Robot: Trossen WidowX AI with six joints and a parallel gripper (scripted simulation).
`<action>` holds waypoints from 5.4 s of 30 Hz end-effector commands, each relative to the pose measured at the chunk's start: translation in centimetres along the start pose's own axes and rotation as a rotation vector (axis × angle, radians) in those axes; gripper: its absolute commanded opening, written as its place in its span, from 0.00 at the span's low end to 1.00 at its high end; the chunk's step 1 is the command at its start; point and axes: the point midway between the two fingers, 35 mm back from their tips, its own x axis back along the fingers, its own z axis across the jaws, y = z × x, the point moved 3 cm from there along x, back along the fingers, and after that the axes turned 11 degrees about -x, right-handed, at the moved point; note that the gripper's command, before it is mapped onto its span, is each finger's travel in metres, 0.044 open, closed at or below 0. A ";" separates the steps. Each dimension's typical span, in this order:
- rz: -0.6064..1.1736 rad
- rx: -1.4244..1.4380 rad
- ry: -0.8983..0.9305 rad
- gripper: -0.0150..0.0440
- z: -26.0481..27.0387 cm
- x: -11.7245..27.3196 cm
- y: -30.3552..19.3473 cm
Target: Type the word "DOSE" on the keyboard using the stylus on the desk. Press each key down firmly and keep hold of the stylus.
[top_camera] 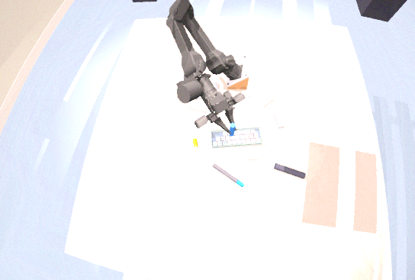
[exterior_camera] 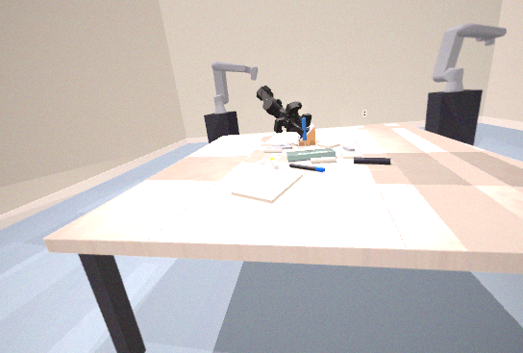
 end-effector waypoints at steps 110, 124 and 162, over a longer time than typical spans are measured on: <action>0.004 -0.005 -0.001 0.39 0.2 -1.3 -3.4; 0.002 -0.006 -0.001 0.39 0.8 0.0 -0.3; 0.000 -0.008 0.000 0.25 5.5 -1.2 -2.7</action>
